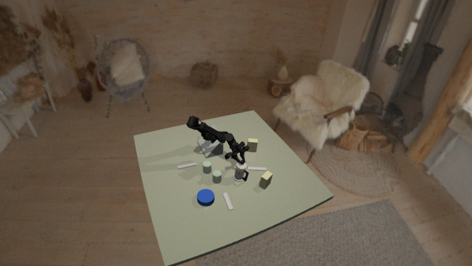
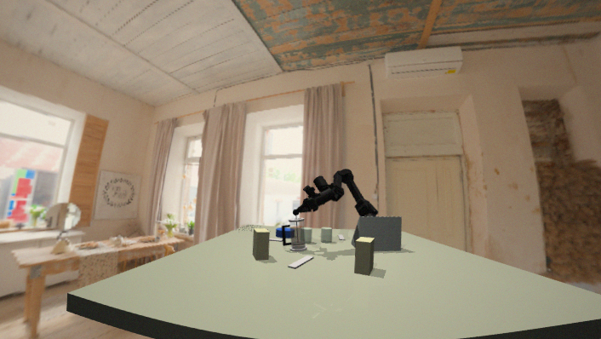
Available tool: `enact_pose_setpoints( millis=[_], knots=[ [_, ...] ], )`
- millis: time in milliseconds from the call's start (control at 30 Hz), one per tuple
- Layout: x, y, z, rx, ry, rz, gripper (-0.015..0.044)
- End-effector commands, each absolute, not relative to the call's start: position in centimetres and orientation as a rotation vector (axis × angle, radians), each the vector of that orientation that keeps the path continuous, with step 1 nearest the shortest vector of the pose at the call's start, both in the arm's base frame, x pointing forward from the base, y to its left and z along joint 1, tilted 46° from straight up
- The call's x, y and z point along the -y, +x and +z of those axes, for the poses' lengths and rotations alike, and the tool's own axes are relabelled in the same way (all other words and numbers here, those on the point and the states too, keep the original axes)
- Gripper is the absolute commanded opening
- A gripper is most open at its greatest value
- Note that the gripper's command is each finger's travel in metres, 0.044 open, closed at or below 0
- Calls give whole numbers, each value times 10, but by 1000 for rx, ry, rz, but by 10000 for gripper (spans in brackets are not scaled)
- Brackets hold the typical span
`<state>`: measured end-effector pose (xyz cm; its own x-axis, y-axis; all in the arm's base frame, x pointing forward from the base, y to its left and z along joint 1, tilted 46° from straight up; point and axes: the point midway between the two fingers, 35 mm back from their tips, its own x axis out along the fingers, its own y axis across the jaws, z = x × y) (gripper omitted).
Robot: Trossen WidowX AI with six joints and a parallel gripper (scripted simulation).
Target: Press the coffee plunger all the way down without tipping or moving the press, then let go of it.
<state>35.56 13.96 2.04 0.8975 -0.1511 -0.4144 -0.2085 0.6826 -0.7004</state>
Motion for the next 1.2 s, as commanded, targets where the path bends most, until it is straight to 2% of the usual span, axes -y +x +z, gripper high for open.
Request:
enact_pose_setpoints(
  millis=[0, 867, 1167],
  knots=[
    [-136, 357, 16, -484, -840, 26, 127],
    [-140, 358, 19, -474, -832, 30, 127],
    [-140, 358, 19, -474, -832, 30, 364]
  ],
)
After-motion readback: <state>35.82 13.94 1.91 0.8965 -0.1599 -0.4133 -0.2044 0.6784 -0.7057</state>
